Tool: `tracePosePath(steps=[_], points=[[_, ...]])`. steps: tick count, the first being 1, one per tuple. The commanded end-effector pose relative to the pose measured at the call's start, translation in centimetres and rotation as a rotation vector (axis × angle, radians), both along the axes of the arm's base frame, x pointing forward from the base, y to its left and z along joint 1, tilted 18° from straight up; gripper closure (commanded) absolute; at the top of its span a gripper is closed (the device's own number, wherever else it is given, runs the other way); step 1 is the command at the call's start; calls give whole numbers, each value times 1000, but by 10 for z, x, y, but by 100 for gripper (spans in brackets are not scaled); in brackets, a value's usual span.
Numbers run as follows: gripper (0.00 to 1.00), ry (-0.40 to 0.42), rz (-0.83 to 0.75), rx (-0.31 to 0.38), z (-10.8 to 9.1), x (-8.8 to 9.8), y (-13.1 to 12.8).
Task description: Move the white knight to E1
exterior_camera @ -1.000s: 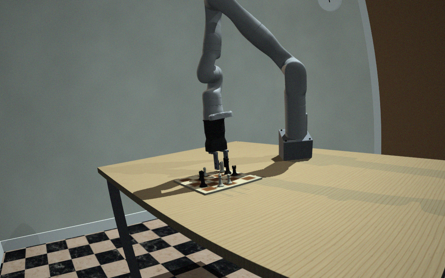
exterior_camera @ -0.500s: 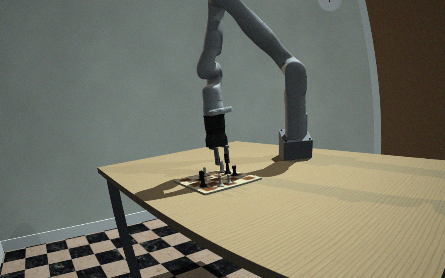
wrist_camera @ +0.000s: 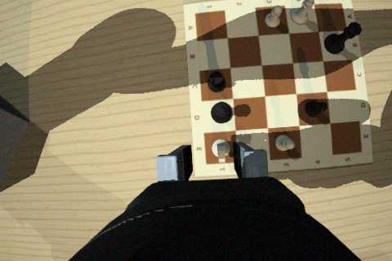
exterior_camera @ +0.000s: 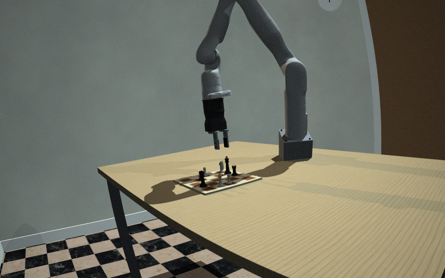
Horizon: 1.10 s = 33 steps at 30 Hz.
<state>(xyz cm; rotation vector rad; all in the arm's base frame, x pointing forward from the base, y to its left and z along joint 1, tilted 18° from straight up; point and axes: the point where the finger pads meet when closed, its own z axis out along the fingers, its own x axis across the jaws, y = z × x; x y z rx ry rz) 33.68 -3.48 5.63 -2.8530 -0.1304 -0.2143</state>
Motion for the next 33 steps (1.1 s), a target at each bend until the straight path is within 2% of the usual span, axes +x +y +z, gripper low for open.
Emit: tracePosePath(steps=[1,9,10,33], points=[[27,-24,1,-13,11,6,-4],[27,-24,1,-13,17,5,-5],[0,-24,1,-13,17,5,-5],[0,-24,1,-13,18,5,-6]])
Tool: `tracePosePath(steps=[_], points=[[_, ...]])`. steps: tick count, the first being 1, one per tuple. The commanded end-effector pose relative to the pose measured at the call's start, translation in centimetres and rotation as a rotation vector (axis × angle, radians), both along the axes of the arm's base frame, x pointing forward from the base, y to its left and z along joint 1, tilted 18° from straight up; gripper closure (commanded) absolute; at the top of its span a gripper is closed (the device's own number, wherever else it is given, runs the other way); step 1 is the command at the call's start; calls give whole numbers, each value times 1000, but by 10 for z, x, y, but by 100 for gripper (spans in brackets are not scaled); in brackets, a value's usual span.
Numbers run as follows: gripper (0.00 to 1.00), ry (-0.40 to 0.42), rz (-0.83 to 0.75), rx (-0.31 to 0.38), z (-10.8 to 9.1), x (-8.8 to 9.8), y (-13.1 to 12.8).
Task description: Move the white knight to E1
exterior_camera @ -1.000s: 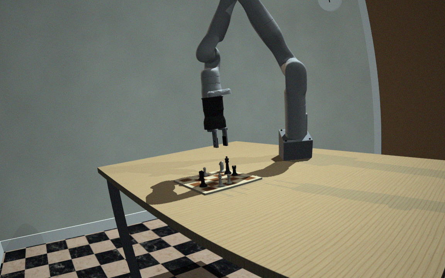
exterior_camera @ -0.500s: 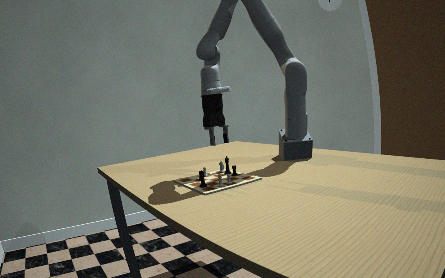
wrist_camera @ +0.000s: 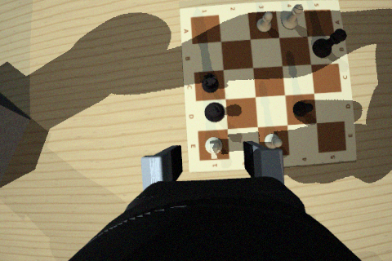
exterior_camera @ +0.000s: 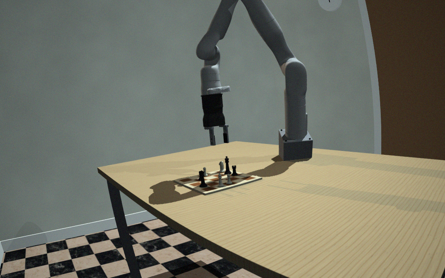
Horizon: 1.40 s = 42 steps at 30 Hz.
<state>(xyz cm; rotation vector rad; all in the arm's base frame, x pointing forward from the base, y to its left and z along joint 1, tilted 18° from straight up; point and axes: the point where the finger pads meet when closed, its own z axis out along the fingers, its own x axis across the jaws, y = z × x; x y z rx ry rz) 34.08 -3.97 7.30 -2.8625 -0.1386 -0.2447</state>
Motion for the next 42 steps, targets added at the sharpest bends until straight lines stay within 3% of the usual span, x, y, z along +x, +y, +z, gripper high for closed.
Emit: tracePosePath(steps=[1,6,18,24,42], points=[[0,-2,-1,-1,2,0,-1],[0,-2,-1,-1,8,-1,-3],[0,-2,-1,-1,55,-8,-16],[0,-2,-1,-1,66,-10,-19],[0,-2,-1,-1,70,-11,-20]])
